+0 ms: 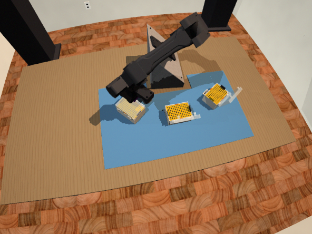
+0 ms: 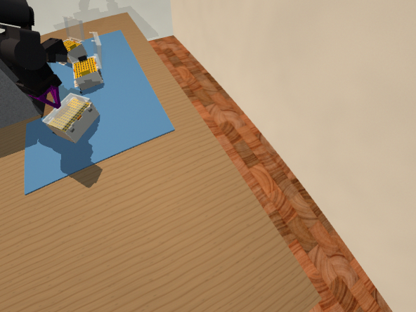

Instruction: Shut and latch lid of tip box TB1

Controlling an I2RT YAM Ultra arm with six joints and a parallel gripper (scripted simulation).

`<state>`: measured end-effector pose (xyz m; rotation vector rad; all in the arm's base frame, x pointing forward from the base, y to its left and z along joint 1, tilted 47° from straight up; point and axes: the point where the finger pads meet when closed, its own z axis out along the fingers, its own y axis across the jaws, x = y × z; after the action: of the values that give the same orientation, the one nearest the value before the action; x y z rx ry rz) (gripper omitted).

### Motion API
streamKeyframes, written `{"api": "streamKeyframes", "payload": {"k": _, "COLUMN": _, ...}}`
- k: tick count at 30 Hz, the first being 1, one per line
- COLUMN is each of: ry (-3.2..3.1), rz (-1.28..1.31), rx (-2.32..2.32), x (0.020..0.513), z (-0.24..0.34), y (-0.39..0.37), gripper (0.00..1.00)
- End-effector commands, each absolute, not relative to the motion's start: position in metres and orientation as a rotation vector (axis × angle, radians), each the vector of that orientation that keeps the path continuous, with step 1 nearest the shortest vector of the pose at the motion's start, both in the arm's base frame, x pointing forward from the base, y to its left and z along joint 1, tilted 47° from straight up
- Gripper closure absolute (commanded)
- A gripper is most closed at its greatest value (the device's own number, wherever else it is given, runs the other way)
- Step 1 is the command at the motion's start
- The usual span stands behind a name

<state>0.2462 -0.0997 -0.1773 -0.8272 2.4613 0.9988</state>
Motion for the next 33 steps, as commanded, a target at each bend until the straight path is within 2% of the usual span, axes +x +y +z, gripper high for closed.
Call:
{"api": "streamKeyframes", "payload": {"k": 1, "ry": 2.443, "rz": 0.981, "rx": -0.840, "x": 0.251, "z": -0.184, "y": -0.095, "gripper": 1.00}}
{"api": "streamKeyframes", "payload": {"k": 33, "ry": 2.444, "rz": 0.980, "rx": -0.840, "x": 0.247, "z": -0.161, "y": -0.119, "gripper": 1.00}}
